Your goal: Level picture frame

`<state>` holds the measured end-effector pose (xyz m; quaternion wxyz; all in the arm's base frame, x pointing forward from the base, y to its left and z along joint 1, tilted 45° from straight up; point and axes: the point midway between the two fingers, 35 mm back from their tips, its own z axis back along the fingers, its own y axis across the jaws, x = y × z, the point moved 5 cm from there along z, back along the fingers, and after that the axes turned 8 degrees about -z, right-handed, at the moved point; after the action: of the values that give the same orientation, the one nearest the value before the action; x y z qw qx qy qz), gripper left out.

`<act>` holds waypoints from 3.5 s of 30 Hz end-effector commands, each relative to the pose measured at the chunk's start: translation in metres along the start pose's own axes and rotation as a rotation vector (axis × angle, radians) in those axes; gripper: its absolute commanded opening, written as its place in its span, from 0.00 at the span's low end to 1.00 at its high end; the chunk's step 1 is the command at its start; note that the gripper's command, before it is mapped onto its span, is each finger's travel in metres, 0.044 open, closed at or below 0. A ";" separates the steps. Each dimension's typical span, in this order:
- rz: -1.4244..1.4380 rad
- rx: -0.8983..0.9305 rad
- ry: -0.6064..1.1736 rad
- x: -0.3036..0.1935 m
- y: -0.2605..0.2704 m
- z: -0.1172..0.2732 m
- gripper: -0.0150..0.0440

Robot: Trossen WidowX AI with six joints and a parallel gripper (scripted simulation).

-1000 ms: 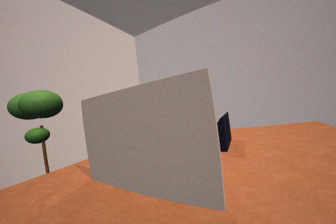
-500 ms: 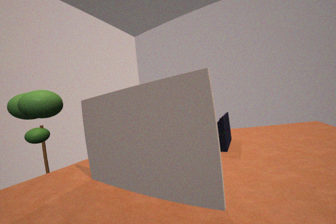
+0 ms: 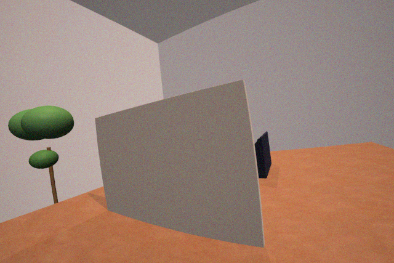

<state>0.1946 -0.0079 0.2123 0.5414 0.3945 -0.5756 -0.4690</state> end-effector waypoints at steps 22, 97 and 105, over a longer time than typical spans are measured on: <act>-0.027 -0.026 -0.046 0.001 0.009 0.057 0.69; -0.027 -0.026 -0.046 0.001 0.009 0.057 0.69; 0.002 -0.017 -0.028 -0.002 0.005 0.040 0.69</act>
<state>0.1431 0.0006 0.2240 0.5263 0.3904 -0.5780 -0.4863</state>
